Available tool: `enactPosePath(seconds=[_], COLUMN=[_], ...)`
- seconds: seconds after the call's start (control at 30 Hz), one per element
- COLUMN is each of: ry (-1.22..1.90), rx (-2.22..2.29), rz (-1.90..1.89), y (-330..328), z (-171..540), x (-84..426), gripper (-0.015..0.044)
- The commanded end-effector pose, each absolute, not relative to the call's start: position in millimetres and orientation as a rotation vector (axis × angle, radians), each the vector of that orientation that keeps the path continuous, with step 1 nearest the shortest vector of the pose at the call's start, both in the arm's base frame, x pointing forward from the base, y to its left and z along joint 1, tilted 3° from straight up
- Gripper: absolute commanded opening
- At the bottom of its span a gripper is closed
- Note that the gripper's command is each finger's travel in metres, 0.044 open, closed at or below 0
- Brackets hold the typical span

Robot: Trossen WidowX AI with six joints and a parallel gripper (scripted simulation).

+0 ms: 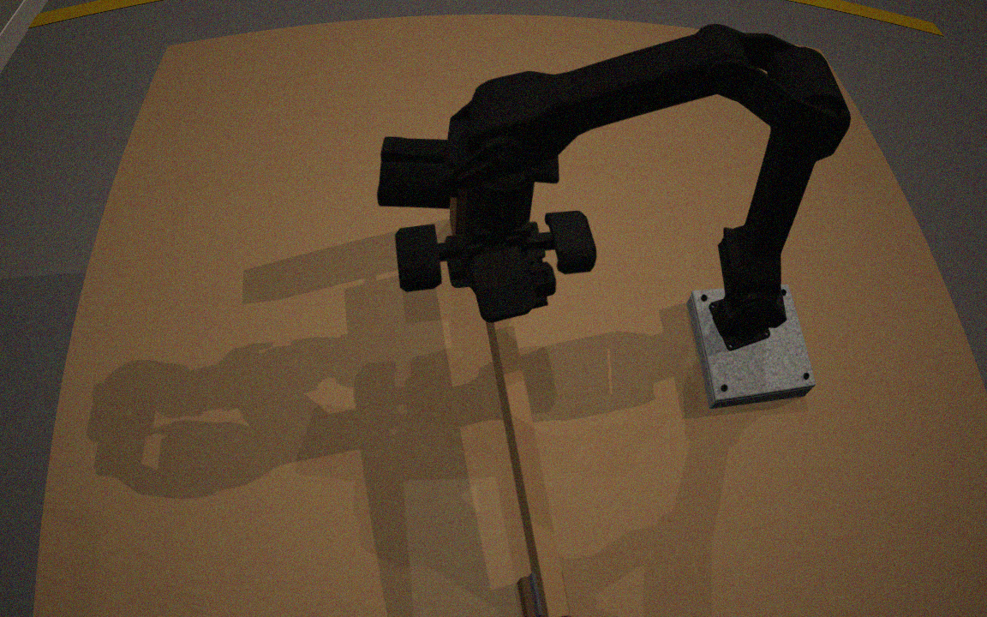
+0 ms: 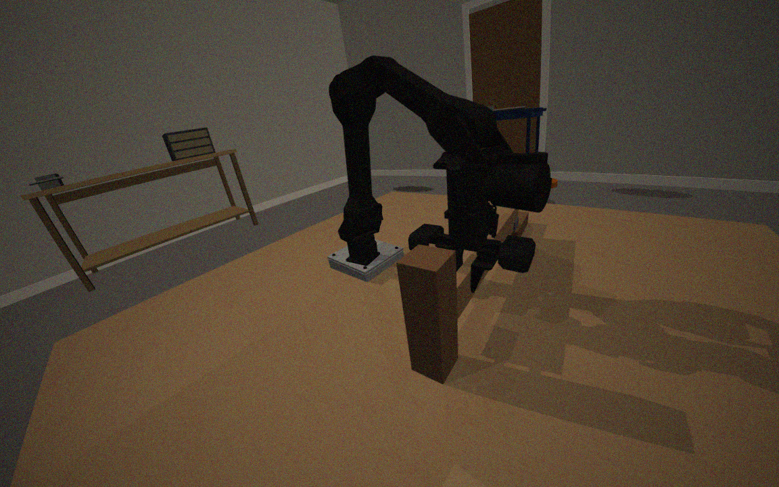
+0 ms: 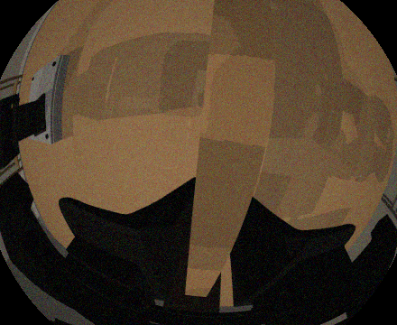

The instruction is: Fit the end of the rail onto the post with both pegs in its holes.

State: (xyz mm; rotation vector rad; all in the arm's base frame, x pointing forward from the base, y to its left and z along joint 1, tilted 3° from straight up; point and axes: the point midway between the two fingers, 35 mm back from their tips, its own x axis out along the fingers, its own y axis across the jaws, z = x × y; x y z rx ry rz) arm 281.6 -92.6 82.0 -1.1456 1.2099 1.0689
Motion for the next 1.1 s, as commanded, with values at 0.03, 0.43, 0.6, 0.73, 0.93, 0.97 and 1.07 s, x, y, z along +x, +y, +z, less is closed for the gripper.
enactPosePath(seconds=[0.03,0.43,0.6,0.73,0.93,0.97,1.07], ry=[1.203,1.203,1.203,1.203,1.203,1.203,1.203], rx=[-1.153,-1.153,-1.153,-1.153,-1.153,-1.153,-1.153], rz=[1.057,1.057,1.057,1.057,1.057,1.057,1.057], y=[-91.8,-91.6,-91.5,-91.6,-93.0,-93.3,-94.2], z=[84.9,83.0,82.3,82.3,82.6,82.7,83.0], x=[284.3,283.4,282.8,282.5,282.0,281.9,281.5], gripper=[0.0000,0.0000,0.0000,0.0000,0.0000,0.0000,0.0000])
